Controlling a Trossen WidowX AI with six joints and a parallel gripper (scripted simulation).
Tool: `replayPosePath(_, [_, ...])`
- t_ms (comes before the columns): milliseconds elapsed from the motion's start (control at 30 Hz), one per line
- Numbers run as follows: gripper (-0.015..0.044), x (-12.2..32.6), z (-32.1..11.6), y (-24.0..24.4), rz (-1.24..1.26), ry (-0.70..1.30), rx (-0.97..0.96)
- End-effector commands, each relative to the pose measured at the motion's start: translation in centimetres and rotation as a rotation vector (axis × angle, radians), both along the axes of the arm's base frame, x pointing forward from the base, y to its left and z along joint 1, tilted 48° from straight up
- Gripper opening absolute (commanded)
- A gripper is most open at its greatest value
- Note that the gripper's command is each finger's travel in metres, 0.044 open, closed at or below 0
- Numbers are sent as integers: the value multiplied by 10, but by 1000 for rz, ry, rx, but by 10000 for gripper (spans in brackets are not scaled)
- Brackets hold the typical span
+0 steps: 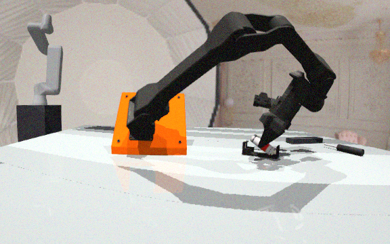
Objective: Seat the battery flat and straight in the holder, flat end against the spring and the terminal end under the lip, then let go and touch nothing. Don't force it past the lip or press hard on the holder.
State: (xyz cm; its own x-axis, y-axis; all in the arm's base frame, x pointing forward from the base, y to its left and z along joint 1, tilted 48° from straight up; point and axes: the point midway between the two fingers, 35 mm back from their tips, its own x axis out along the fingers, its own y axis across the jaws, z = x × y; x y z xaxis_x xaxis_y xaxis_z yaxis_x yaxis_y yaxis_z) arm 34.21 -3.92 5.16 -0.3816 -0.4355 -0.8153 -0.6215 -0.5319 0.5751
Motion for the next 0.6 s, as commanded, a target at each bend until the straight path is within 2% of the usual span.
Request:
replayPosePath(0, [85, 3, 1, -2, 11, -15, -11])
replayPosePath(567, [85, 2, -5, -3, 71, -67, -72])
